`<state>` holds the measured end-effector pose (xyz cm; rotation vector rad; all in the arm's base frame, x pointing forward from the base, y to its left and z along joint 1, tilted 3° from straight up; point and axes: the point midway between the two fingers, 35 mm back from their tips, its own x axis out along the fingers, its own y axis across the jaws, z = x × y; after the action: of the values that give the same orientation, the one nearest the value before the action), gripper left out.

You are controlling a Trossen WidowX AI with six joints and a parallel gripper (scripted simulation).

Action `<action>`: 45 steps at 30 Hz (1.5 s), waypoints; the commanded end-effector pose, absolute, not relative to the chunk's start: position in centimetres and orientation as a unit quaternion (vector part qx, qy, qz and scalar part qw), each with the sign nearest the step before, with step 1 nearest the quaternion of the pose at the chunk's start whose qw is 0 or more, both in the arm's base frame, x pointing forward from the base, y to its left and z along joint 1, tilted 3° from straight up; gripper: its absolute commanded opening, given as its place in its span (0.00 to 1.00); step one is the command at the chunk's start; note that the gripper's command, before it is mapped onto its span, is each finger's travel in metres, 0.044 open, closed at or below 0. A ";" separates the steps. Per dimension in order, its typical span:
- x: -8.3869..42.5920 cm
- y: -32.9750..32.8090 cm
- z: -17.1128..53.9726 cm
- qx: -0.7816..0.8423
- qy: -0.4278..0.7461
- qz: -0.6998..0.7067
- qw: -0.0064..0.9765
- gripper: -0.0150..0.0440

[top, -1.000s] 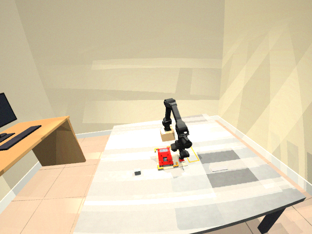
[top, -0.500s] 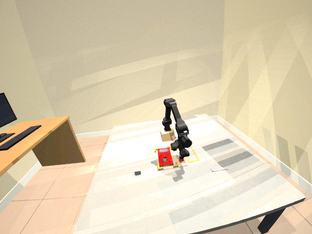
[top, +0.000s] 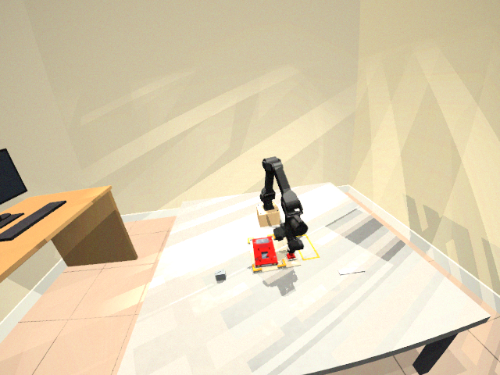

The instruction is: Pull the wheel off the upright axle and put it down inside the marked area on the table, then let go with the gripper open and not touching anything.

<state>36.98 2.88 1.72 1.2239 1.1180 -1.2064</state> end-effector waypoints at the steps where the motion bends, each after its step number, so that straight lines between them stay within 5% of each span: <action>1: 37.1 2.9 2.1 0.512 0.465 -0.501 0.520 0.25; 45: 37.0 3.0 3.5 0.512 0.466 -0.501 0.520 0.25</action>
<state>36.98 2.92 3.35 1.2267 1.1160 -1.2019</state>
